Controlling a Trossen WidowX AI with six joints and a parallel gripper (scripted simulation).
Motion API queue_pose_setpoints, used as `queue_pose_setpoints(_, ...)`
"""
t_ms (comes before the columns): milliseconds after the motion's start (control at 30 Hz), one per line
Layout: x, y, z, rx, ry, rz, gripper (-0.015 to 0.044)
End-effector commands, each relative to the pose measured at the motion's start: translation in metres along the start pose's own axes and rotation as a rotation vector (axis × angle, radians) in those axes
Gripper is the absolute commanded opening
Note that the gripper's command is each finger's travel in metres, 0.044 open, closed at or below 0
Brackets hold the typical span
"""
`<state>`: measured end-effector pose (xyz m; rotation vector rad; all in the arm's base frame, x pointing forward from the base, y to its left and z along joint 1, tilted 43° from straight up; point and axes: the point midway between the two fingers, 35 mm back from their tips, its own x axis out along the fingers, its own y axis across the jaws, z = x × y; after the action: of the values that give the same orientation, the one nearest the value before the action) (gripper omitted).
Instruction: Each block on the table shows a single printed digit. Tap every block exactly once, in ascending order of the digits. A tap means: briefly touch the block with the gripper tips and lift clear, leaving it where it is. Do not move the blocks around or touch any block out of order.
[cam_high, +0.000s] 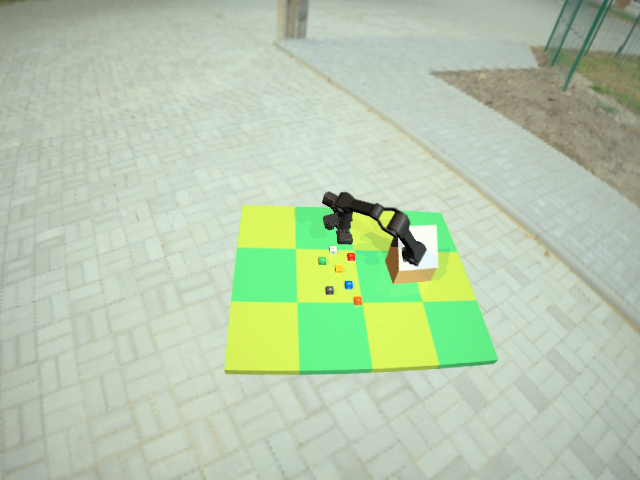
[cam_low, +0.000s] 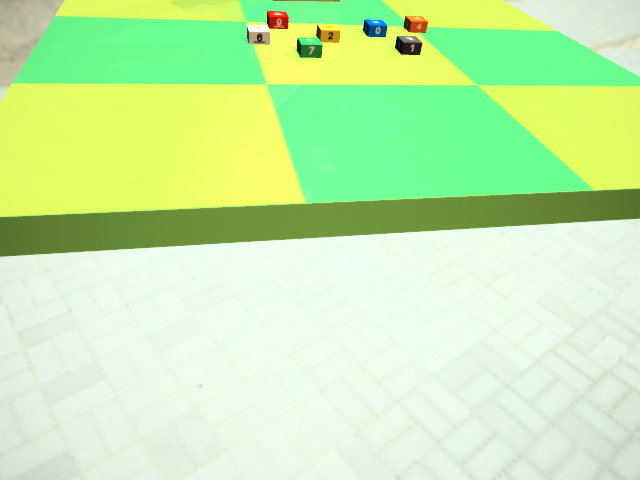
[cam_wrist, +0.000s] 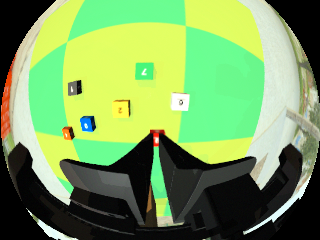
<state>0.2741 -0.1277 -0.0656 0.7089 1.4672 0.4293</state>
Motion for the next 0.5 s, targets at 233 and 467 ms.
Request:
queue_pose_setpoints(233, 0.01, -0.009, -0.08, 0.007, 0.007, 0.01, 0.002)
queue_pose_setpoints(467, 0.088, -0.007, -0.081, 0.006, 0.007, 0.014, 0.002)
